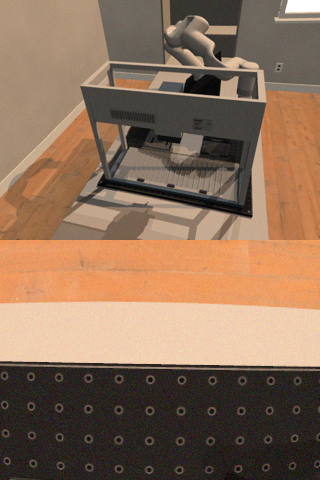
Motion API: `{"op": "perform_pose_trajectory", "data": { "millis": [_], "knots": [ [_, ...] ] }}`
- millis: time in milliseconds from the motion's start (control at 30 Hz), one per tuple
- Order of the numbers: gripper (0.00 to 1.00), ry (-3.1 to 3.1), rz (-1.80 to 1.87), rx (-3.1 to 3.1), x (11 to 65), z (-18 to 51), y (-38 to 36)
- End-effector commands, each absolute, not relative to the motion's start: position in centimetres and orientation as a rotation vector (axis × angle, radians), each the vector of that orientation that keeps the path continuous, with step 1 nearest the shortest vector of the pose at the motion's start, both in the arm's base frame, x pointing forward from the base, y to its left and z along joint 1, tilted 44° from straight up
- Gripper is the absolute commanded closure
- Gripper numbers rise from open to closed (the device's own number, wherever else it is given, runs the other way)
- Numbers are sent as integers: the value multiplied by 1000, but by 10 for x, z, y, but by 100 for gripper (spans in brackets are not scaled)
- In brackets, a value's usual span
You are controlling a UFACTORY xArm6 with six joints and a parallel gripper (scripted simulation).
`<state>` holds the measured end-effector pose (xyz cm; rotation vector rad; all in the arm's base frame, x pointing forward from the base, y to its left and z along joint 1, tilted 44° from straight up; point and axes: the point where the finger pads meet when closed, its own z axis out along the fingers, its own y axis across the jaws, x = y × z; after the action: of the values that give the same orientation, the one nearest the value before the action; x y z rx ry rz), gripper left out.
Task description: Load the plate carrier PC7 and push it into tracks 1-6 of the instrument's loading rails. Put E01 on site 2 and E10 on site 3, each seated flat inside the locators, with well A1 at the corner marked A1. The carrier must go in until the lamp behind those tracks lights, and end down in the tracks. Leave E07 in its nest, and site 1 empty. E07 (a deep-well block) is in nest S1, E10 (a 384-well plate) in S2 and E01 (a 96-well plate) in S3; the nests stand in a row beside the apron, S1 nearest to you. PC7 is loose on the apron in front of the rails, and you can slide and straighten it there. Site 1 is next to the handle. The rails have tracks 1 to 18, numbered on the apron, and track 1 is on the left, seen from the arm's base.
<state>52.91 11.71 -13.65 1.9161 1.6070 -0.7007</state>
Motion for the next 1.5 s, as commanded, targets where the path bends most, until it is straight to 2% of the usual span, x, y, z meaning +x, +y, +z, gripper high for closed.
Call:
{"op": "perform_pose_trajectory", "data": {
  "millis": [0,1467],
  "knots": [
    [0,1605,-695,1918,532,-135,120],
    [0,1605,-695,1918,530,-171,85]
  ]
}}
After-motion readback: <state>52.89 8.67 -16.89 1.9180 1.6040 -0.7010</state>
